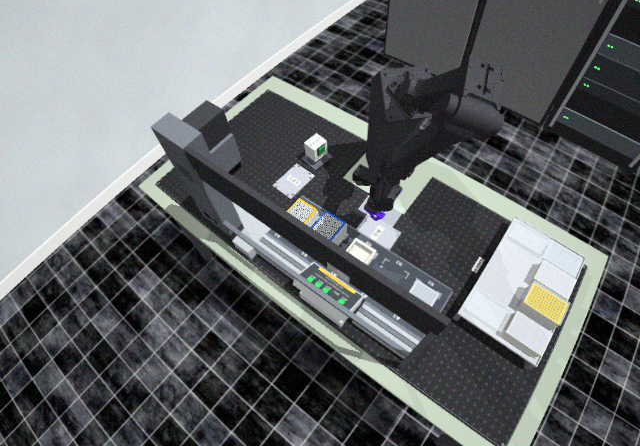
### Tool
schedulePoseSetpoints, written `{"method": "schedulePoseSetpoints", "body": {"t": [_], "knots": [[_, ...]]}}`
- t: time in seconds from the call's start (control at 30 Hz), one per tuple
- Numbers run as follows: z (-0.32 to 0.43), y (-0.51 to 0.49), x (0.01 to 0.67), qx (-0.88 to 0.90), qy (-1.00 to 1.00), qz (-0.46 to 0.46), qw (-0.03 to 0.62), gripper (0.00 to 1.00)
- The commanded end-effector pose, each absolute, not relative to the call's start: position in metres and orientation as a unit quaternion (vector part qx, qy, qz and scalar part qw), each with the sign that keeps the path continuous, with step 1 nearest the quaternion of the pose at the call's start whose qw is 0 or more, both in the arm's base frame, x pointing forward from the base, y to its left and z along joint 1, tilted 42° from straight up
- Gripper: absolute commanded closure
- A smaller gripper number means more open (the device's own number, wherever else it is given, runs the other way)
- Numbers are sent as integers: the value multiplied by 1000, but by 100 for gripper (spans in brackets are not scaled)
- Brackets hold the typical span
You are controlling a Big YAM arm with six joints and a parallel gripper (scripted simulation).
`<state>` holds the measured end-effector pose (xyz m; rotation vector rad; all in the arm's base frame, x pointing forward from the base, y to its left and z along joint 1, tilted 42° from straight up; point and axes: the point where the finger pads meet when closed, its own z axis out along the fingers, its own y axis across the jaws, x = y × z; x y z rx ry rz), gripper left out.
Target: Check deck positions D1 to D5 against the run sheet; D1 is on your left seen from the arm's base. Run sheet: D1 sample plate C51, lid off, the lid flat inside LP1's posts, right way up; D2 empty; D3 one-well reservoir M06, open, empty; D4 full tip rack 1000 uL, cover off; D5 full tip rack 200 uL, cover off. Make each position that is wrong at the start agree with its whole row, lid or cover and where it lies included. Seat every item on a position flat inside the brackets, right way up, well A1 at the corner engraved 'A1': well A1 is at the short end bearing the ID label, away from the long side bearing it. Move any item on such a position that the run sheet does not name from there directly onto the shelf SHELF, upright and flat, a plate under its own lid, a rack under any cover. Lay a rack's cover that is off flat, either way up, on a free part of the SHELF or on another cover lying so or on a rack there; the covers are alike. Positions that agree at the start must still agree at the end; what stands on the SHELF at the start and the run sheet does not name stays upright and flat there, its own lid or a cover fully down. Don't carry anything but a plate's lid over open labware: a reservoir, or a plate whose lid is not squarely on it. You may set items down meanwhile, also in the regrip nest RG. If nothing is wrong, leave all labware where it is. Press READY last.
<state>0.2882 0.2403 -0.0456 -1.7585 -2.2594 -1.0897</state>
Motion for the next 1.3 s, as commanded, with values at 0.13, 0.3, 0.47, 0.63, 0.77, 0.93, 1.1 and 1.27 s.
{"method": "schedulePoseSetpoints", "body": {"t": [0.13, 0.3, 0.47, 0.63, 0.77, 0.93, 1.1, 1.27], "knots": [[-56, 249, 293, -577, -734, -356, 40, 100], [-59, 253, 294, -576, -735, -356, 41, 100], [-66, 258, 297, -576, -735, -356, 41, 100], [-72, 262, 300, -577, -734, -356, 41, 100], [-77, 266, 302, -576, -735, -356, 41, 100], [-81, 267, 305, -578, -733, -356, 40, 100], [-87, 274, 306, -576, -735, -355, 41, 100], [-93, 277, 310, -577, -734, -355, 41, 100]]}}
